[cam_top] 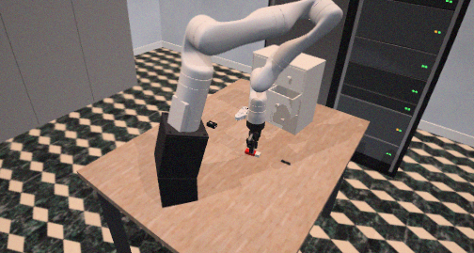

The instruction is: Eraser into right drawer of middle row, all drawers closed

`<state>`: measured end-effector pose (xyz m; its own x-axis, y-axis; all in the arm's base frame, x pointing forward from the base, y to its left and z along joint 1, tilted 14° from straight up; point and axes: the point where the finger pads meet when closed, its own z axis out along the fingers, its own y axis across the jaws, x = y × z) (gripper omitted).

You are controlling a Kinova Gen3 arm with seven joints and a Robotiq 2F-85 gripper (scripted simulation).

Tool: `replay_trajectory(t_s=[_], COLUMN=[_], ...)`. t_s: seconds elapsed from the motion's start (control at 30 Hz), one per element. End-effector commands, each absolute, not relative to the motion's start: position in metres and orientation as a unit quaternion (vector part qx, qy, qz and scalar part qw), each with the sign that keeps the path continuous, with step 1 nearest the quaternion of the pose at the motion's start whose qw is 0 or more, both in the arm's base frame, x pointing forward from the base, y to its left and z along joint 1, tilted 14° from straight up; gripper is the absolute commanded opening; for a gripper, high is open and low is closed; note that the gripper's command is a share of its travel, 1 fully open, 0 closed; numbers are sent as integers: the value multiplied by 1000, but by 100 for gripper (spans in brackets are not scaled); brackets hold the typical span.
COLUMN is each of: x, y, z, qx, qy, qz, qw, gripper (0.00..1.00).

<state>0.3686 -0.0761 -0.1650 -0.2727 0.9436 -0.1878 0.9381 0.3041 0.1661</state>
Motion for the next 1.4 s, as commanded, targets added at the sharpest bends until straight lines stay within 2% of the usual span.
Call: replay_trajectory(t_s=[0.0,1.17,1.2,1.37], x=[368,372,372,372], y=[-76,-78,-78,-78], z=[-166,-183,-183,-183], qx=[590,590,590,590], qy=[798,798,798,798], qz=[11,11,11,11], qw=[126,126,126,126], gripper=[38,38,19,19])
